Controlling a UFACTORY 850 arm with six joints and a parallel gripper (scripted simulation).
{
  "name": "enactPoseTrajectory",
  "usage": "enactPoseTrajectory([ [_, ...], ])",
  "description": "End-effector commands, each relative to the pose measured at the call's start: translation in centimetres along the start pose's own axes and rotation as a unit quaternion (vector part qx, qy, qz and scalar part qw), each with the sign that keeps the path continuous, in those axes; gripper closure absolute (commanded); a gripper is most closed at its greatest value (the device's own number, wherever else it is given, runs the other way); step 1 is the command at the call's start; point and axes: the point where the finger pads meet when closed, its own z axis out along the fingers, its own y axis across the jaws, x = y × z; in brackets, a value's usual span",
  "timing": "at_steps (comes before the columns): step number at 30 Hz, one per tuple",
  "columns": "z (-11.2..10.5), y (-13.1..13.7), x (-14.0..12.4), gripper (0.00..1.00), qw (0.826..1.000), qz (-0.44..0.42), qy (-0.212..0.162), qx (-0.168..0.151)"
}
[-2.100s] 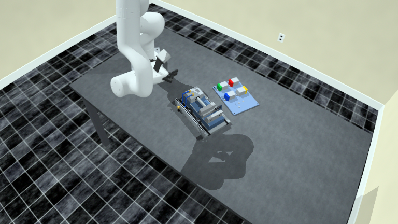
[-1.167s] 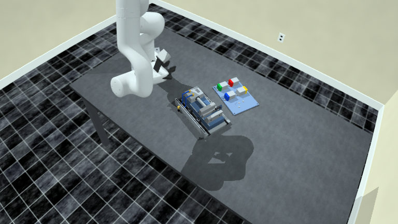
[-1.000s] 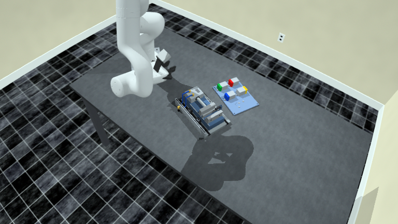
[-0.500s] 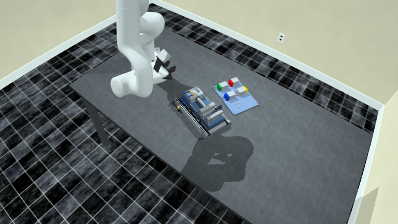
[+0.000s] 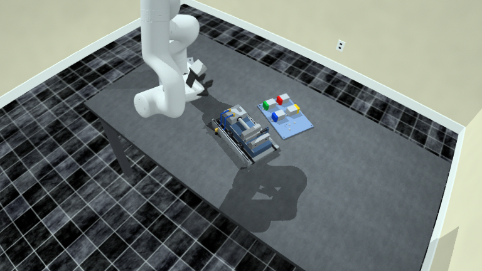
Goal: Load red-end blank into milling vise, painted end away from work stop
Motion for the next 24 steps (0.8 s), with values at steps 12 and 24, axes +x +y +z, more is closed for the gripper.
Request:
enactPoseTrajectory([
  [12, -0.04, 0.02, 0.05, 0.6, 1.0, -0.001, 0.0, 0.0],
  [24, -0.04, 0.02, 0.05, 0.0, 1.0, -0.001, 0.0, 0.0],
])
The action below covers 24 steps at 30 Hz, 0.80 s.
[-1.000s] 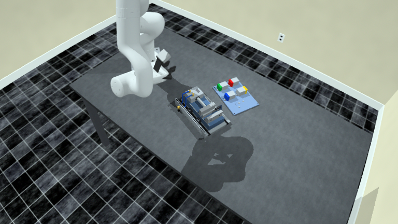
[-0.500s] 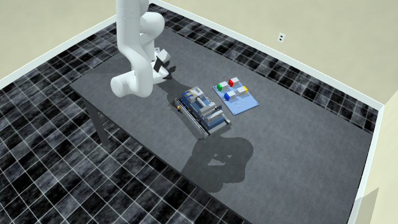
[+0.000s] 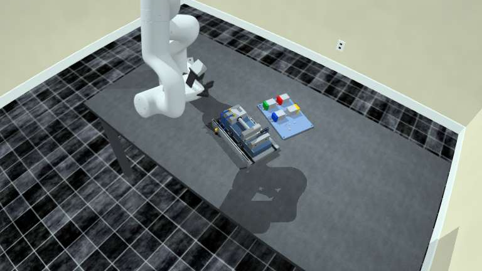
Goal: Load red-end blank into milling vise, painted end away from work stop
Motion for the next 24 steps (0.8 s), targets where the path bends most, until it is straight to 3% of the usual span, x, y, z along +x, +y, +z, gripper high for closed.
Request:
enactPoseTrajectory([
  [1, 0.0, 0.0, 0.0, 0.0, 1.0, -0.001, 0.0, 0.0],
  [15, 0.0, 0.0, 0.0, 0.0, 1.0, -0.001, 0.0, 0.0],
  [24, 3.0, 1.2, 0.8, 0.0, 0.995, 0.014, -0.098, -0.03],
])
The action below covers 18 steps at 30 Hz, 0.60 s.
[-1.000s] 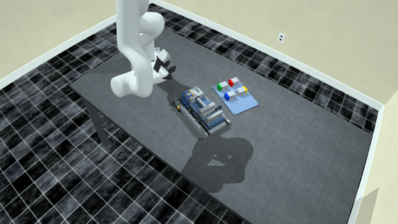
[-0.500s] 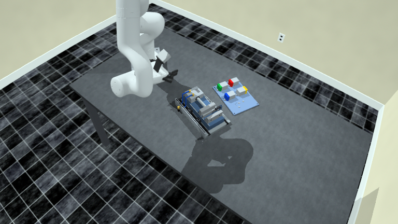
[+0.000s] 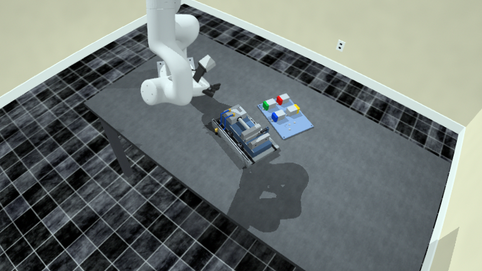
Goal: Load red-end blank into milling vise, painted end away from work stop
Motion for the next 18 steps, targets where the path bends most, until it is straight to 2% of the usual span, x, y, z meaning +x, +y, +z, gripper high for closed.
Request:
enactPoseTrajectory([
  [1, 1.3, 0.5, 0.5, 0.0, 0.999, 0.007, -0.044, -0.013],
  [8, 1.3, 0.5, 0.5, 0.0, 0.999, 0.007, -0.044, -0.013],
  [18, 4.5, 1.7, 1.8, 0.0, 0.987, 0.022, -0.151, -0.046],
])
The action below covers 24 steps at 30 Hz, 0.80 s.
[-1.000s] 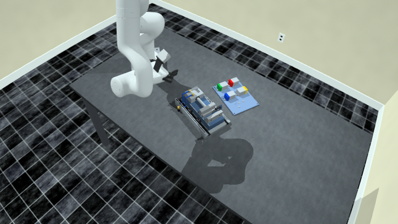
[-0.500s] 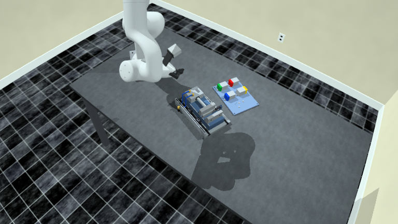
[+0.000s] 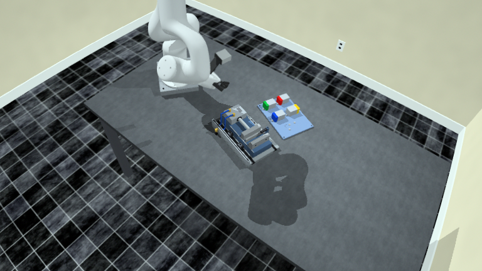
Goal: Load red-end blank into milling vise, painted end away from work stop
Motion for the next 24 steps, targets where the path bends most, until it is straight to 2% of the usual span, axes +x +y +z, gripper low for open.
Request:
enactPoseTrajectory([
  [1, 0.9, 0.3, 0.6, 0.0, 0.999, 0.006, -0.035, -0.009],
  [7, 0.9, 0.3, 0.6, 0.0, 0.999, 0.006, -0.035, -0.009],
  [17, 3.8, 1.2, 2.7, 0.0, 0.989, 0.021, -0.142, -0.042],
  [24, 3.8, 1.2, 2.7, 0.0, 0.989, 0.021, -0.142, -0.042],
])
